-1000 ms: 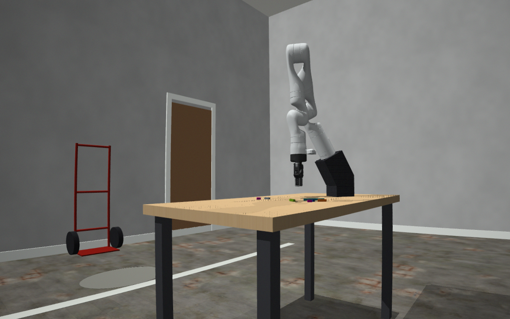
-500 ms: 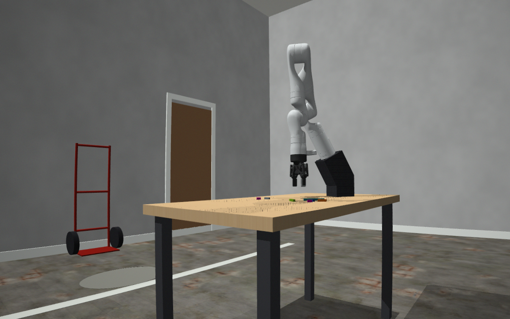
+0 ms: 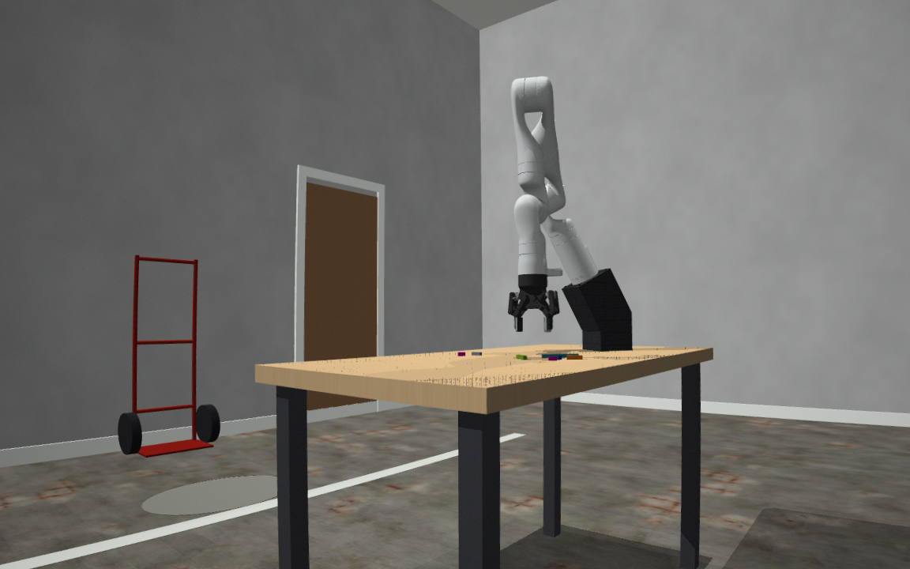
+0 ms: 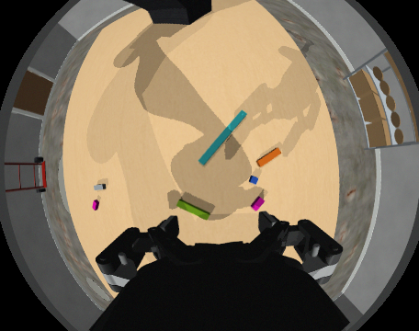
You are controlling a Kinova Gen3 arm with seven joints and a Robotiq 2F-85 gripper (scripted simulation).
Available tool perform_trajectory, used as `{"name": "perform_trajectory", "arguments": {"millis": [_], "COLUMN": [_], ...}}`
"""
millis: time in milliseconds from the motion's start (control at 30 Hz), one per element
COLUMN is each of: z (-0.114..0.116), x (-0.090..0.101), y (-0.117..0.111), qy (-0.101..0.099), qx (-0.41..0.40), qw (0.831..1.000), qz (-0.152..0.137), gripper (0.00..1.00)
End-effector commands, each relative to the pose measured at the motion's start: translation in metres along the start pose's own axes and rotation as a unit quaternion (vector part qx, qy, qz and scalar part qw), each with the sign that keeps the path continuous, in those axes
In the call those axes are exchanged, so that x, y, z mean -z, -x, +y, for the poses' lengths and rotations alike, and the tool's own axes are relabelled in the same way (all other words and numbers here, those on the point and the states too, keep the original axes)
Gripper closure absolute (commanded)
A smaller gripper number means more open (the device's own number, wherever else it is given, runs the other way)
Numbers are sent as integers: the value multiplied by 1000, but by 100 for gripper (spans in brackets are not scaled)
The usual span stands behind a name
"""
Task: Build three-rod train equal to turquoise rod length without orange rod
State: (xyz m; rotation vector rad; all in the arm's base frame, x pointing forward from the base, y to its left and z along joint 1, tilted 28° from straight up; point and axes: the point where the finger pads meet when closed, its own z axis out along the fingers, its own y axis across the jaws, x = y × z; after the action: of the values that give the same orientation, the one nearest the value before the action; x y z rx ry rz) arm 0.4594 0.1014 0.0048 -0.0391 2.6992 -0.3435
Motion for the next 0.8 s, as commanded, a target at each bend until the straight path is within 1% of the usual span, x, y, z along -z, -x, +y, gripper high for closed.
{"name": "perform_trajectory", "arguments": {"millis": [0,267,767], "z": [0,-1,-1], "x": [1,2,2], "y": [1,1,1], "qy": [1,0,0], "qx": [2,44,47], "qw": [1000,999,999], "qz": [1,1,1], "gripper": [0,0,0]}}
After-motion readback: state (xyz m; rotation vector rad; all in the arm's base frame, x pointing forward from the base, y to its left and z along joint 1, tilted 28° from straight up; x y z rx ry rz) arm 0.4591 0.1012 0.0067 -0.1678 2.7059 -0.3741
